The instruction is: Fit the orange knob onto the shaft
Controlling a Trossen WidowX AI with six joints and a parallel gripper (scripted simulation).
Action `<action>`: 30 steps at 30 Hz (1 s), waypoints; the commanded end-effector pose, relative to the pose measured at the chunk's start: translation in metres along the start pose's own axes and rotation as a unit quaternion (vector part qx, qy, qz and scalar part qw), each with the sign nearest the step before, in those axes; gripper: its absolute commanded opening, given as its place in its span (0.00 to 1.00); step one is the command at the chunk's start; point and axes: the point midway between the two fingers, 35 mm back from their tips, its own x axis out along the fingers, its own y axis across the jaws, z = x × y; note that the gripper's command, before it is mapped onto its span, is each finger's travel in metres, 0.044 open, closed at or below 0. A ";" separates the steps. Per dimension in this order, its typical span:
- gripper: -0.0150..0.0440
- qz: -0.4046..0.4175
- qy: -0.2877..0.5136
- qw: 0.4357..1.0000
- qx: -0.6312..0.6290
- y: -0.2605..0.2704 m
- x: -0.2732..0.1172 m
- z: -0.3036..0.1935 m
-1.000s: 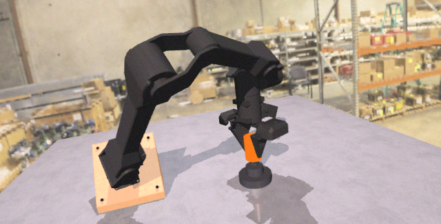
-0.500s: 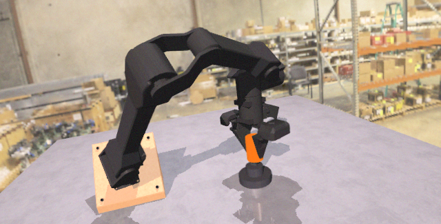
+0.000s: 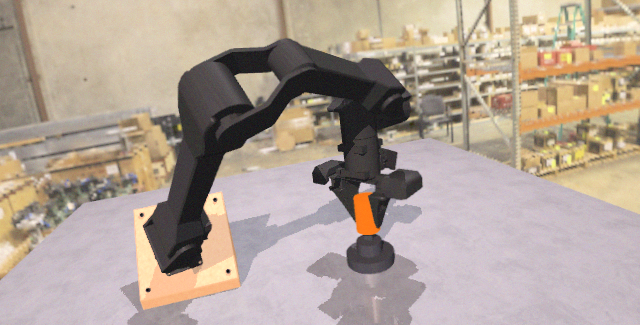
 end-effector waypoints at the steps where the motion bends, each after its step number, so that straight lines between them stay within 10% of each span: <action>1: 0.25 -0.002 -0.002 1.000 -0.008 0.003 0.000 -0.001; 30: 0.25 -0.002 -0.002 0.994 -0.112 -0.001 -0.002 0.001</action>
